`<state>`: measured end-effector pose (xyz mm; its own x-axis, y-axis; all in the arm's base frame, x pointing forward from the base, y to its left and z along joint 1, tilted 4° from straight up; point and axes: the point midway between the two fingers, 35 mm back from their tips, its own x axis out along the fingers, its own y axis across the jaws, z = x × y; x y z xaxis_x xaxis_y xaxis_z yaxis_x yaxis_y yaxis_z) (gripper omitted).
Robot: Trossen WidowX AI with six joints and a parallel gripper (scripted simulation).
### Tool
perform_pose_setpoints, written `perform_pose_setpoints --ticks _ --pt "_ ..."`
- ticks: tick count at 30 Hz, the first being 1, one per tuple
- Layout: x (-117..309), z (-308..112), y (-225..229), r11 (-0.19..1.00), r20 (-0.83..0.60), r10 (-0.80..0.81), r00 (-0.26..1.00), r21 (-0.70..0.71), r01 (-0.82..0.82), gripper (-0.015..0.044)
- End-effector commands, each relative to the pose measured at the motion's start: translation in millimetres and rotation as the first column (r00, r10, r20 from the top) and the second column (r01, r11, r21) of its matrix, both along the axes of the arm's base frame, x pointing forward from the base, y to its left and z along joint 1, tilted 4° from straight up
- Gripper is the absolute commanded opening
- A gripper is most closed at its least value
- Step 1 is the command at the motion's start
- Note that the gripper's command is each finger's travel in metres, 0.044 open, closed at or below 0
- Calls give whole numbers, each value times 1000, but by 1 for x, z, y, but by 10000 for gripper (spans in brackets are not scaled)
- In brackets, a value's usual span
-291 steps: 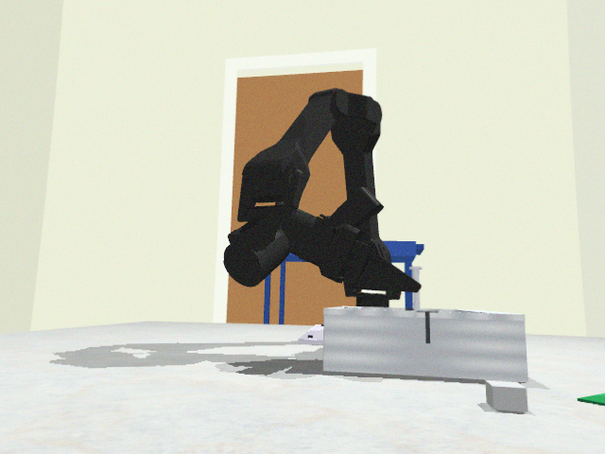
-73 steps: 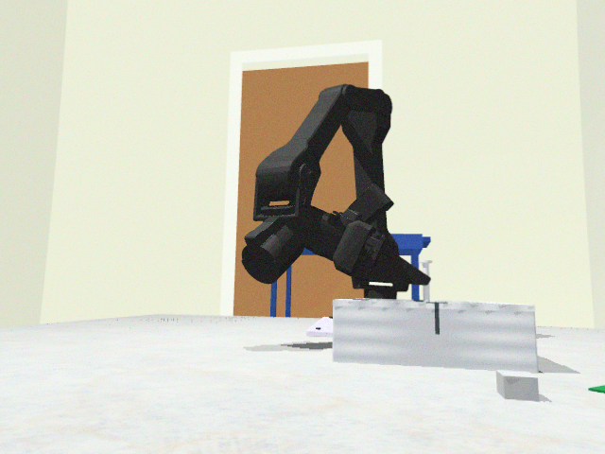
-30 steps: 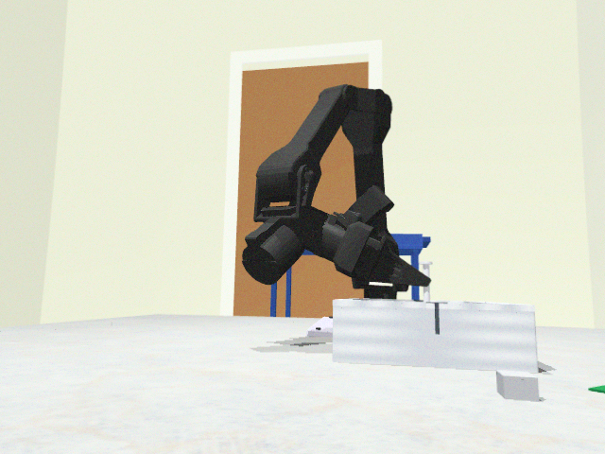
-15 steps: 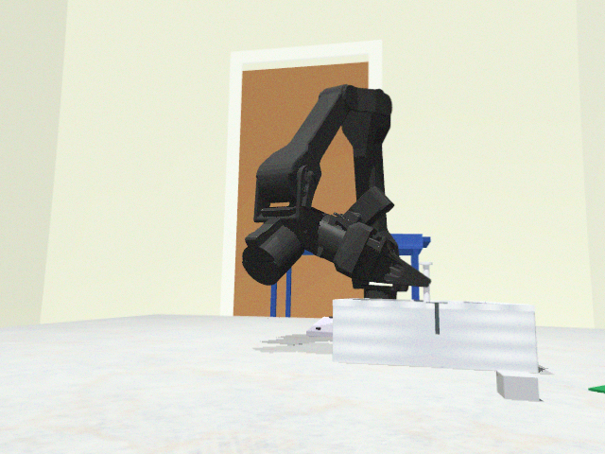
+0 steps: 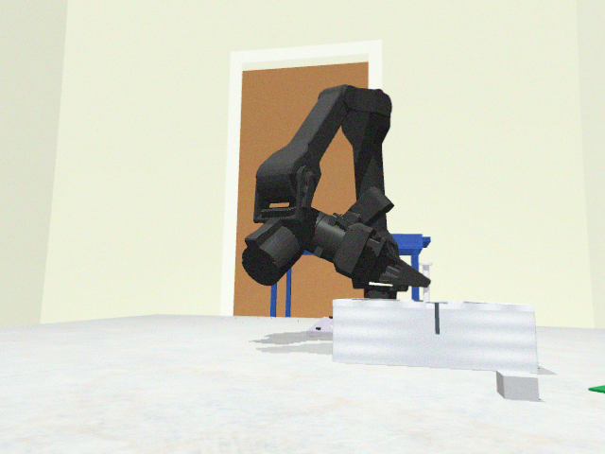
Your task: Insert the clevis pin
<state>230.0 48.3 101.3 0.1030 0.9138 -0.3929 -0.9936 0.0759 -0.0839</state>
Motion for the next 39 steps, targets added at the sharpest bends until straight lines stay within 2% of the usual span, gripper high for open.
perform_pose_setpoints --ticks 1,37,39 --pt "0 0 0 1000 0 0 1000 0 0 0" --pt "1 -4 1 1000 8 6 1000 -7 -6 0" --pt "1 -4 1 1000 8 6 1000 -7 -6 53"
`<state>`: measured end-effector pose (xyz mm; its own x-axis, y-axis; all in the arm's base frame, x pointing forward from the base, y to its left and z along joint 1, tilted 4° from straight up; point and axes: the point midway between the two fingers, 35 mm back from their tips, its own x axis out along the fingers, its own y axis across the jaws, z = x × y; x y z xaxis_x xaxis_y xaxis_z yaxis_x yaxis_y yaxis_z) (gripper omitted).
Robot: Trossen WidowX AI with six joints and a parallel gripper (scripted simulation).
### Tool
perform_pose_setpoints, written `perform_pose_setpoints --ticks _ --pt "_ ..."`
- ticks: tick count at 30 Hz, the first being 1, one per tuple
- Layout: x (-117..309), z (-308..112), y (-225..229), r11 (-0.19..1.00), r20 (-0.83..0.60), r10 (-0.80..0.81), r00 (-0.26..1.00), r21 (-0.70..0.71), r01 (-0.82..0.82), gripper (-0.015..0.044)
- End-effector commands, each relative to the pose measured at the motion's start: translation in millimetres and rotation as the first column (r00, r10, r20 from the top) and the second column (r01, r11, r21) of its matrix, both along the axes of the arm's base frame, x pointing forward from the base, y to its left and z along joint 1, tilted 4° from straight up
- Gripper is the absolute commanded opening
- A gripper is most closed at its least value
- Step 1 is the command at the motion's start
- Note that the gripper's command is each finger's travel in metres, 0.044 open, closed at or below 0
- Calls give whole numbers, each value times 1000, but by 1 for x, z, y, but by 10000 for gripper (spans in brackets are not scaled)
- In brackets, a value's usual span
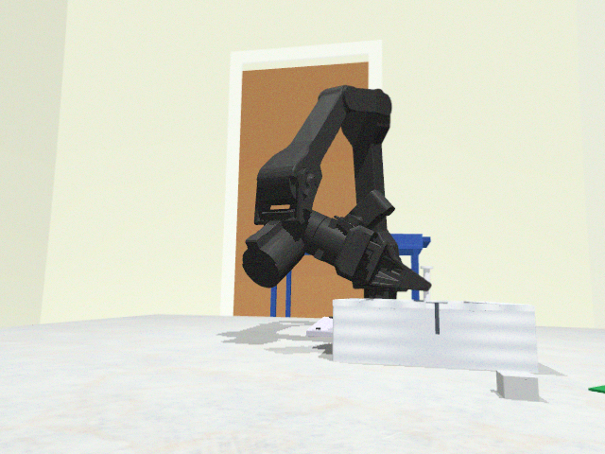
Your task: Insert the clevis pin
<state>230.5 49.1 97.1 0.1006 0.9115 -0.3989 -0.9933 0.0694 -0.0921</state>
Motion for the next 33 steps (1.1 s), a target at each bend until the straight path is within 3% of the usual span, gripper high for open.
perform_pose_setpoints --ticks 1,4,28,33 --pt "0 0 0 1000 0 0 1000 0 0 79" --pt "0 0 0 1000 0 0 1000 0 0 157" --pt "-2 18 0 1000 -6 -2 1000 4 2 160" --pt "-1 26 -26 998 0 -59 998 -38 59 291"
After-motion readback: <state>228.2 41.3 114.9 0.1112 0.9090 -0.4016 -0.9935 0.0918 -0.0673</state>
